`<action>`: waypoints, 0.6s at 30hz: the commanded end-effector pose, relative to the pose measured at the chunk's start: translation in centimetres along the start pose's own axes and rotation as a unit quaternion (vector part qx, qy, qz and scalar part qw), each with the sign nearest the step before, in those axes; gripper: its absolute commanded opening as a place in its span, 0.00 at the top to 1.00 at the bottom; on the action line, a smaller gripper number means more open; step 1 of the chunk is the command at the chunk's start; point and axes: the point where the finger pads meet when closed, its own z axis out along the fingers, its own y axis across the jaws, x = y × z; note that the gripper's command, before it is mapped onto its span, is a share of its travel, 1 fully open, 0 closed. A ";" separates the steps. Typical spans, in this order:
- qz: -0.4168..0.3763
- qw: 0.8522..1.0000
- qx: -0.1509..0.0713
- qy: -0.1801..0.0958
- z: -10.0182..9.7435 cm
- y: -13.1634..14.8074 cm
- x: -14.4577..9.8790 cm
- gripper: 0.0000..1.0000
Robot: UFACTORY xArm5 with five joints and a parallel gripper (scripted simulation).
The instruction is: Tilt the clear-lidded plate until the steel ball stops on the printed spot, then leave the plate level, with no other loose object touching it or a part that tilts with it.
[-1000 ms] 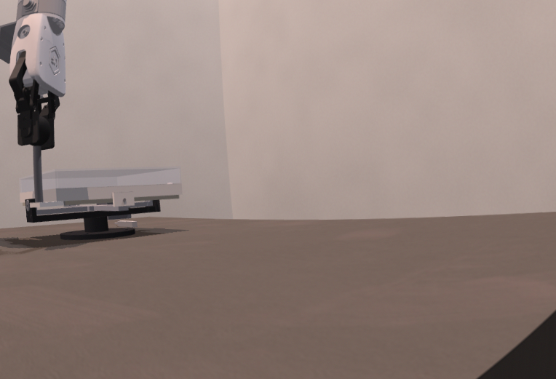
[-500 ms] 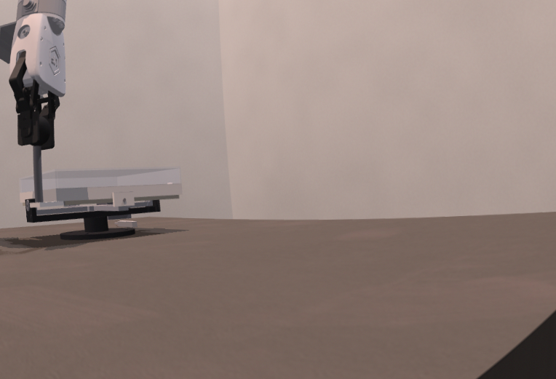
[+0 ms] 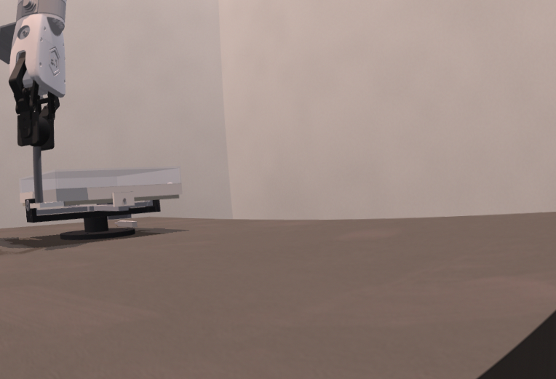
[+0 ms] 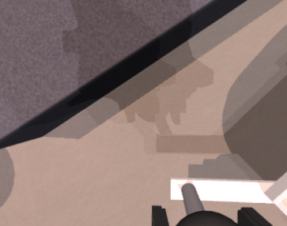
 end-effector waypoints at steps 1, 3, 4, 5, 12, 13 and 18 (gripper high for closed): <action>-0.001 1.000 -0.002 -0.002 -0.1 0.2 -0.1 1.00; -0.001 1.000 -0.002 -0.002 -0.1 0.2 -0.1 1.00; -0.002 1.000 -0.002 -0.002 -0.1 0.2 0.0 1.00; -0.002 1.000 -0.002 -0.002 -0.1 0.2 0.0 1.00; 0.010 1.000 -0.001 -0.002 -0.2 0.2 0.1 1.00; 0.011 1.000 -0.001 -0.001 -0.2 0.2 0.1 1.00; 0.017 1.000 -0.001 -0.001 -0.2 0.2 0.1 1.00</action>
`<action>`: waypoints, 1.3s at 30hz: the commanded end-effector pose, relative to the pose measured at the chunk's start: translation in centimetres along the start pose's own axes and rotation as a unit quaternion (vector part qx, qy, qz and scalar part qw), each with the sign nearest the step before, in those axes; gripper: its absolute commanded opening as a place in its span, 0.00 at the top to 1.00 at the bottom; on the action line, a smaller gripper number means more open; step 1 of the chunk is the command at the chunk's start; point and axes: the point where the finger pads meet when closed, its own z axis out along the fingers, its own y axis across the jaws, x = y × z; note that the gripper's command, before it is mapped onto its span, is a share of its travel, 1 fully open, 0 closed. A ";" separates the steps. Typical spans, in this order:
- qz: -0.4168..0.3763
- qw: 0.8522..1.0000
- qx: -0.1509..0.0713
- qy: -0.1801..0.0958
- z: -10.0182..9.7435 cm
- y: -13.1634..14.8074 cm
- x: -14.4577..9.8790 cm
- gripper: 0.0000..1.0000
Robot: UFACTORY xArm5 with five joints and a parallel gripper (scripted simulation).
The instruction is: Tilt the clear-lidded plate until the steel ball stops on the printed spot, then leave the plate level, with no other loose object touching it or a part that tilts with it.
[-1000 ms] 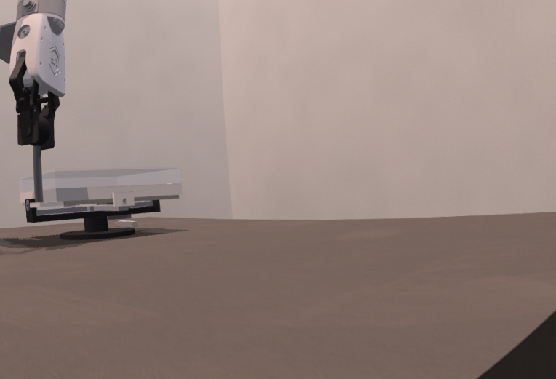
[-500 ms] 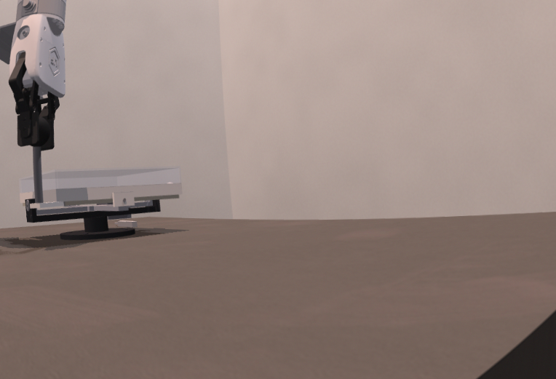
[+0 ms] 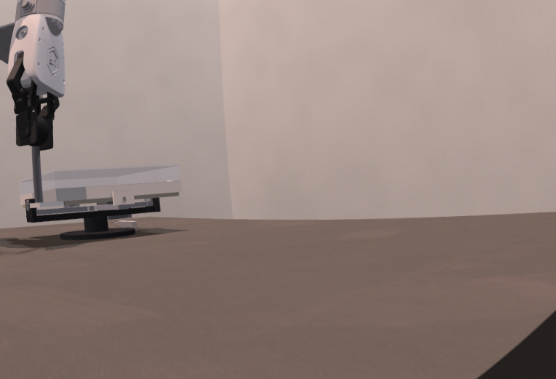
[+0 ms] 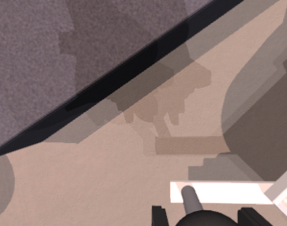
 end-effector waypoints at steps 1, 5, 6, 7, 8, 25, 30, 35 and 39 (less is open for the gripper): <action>0.005 1.000 -0.002 -0.002 -0.2 0.2 -0.2 1.00; 0.012 1.000 -0.001 -0.002 -0.2 0.2 -0.2 1.00; 0.014 1.000 -0.001 -0.002 -0.2 0.2 -0.2 1.00; 0.015 1.000 -0.001 -0.001 -0.2 0.2 -0.2 1.00; 0.016 1.000 -0.001 -0.001 -0.2 0.2 -0.2 1.00; 0.021 1.000 -0.001 -0.001 -0.2 0.2 -0.3 1.00; 0.020 1.000 -0.001 -0.001 -0.2 0.2 -0.3 1.00; 0.020 1.000 -0.001 -0.001 -0.2 0.2 -0.3 1.00; 0.020 1.000 -0.001 -0.001 -0.2 0.2 -0.3 1.00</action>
